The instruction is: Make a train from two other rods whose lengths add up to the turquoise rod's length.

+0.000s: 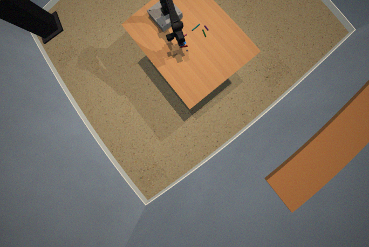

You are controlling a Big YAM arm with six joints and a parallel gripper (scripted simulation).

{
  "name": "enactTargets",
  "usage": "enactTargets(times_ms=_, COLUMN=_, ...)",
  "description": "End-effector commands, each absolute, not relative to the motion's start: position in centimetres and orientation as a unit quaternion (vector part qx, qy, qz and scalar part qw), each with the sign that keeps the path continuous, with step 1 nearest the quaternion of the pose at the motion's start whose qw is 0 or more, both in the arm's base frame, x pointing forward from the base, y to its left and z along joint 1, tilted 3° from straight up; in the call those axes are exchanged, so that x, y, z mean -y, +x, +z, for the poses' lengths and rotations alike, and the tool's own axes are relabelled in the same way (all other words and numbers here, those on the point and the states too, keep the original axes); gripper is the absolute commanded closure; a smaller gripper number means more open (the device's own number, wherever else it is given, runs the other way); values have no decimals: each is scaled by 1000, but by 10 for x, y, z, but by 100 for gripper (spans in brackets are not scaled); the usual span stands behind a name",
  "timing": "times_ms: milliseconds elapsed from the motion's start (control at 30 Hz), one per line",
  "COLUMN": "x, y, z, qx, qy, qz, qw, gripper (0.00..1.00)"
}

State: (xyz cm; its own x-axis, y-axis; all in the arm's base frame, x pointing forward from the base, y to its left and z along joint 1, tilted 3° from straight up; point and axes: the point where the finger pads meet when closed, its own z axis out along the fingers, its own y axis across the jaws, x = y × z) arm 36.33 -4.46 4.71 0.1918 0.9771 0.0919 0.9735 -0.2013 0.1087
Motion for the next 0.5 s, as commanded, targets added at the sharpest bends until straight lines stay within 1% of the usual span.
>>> enactTargets(times_ms=0, x=60, y=357, z=37, qx=-585, qy=808, qz=63, qw=12, gripper=0)
enactTargets(times_ms=467, x=106, y=318, z=12, qx=-458, qy=888, qz=25, qw=10, gripper=0)
